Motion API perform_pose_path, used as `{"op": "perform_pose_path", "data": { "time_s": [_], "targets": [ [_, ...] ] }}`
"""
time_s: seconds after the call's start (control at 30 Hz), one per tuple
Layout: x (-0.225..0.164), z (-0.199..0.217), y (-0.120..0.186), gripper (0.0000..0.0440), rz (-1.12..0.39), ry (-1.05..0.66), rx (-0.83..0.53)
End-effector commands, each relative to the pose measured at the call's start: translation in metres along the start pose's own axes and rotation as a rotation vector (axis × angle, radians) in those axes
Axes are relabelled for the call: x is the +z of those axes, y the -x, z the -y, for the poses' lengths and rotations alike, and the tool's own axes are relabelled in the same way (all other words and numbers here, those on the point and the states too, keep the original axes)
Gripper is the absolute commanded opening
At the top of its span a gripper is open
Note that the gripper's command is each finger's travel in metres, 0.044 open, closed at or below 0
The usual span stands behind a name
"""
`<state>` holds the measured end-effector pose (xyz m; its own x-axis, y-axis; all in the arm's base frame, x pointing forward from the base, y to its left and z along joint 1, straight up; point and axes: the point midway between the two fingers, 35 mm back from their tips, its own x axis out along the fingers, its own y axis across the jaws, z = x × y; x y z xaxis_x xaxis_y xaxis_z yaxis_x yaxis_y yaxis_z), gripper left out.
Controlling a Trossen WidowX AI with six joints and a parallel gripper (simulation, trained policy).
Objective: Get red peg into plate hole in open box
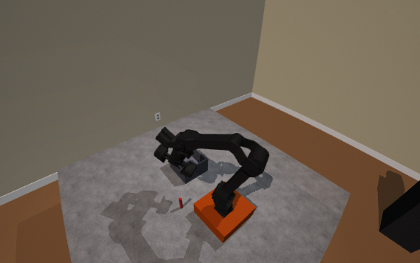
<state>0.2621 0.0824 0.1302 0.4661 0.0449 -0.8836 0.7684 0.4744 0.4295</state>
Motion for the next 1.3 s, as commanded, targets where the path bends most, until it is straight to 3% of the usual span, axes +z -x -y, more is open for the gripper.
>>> {"op": "perform_pose_path", "data": {
  "time_s": [0.0,0.23,0.5,1.17,1.27],
  "targets": [
    [-0.014,0.015,-0.001,0.0440,-0.022,0.004,-0.094],
    [-0.041,0.047,-0.004,0.0440,-0.057,0.018,-0.274],
    [-0.059,0.065,-0.013,0.0440,-0.075,0.039,-0.387],
    [-0.090,0.099,-0.075,0.0439,-0.103,0.053,-0.411],
    [-0.095,0.104,-0.082,0.0418,-0.109,0.052,-0.412]
  ]
}}
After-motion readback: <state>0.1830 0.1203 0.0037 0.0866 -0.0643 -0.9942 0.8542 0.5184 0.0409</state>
